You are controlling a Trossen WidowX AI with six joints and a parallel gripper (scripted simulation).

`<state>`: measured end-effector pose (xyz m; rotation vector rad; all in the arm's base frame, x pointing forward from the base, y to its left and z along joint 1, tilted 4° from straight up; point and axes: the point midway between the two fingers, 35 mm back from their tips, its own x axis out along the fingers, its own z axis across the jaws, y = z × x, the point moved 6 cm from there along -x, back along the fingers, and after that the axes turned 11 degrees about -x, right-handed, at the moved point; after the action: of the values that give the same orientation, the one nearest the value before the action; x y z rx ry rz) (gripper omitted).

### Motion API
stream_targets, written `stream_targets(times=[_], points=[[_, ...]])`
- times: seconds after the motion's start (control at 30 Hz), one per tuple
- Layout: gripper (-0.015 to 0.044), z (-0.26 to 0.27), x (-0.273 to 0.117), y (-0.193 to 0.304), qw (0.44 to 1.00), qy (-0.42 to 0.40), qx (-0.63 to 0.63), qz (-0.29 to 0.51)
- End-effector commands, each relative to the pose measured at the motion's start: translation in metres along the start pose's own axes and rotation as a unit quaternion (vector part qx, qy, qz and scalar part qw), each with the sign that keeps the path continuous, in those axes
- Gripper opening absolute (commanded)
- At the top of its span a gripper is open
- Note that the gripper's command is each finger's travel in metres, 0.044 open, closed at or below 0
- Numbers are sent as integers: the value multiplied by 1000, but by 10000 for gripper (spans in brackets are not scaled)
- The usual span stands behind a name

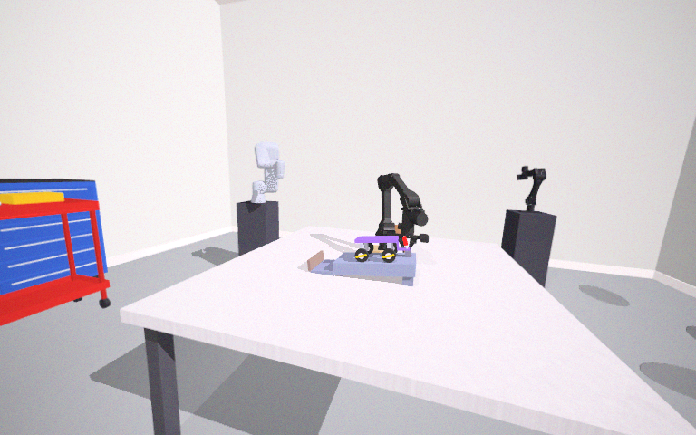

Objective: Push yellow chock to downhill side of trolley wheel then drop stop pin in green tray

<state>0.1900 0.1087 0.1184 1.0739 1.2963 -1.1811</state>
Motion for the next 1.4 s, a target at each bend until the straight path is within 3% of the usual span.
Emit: stream_targets(times=[0.0, 1.37], points=[[0, 0, -16, 0, 1000, 1, 0, 10], [0, 0, -124, 3, 1000, 1, 0, 10]])
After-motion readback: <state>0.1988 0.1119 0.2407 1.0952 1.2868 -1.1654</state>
